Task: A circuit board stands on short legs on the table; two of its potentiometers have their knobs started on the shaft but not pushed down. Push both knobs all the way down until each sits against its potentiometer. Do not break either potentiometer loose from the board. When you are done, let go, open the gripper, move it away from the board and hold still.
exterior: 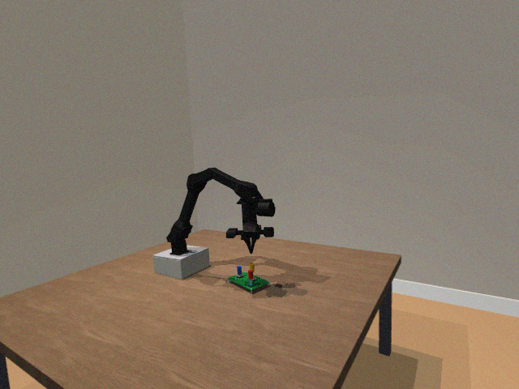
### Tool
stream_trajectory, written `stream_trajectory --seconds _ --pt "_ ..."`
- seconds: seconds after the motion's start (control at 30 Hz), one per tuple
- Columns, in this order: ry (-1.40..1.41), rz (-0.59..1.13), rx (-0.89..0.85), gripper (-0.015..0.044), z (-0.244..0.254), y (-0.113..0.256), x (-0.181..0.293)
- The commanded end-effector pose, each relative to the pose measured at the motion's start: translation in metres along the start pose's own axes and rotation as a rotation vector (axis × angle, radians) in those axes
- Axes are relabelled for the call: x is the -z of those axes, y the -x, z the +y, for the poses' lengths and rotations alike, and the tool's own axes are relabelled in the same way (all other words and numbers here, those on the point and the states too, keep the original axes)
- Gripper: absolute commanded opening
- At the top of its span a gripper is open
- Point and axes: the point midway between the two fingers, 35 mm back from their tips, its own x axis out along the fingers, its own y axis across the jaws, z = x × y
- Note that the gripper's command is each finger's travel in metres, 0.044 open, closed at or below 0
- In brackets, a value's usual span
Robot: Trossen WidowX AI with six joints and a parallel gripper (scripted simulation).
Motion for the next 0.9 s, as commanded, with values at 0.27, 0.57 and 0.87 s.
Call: stream_trajectory --seconds 0.27,0.57,0.87 --pt "-0.033 -0.002 0.006 0.0 0.001 -0.019 0.0" --pt "-0.033 -0.002 0.006 0.0 0.001 -0.027 -0.001" --pt "-0.033 -0.002 0.006 0.0 0.0 -0.04 0.0"
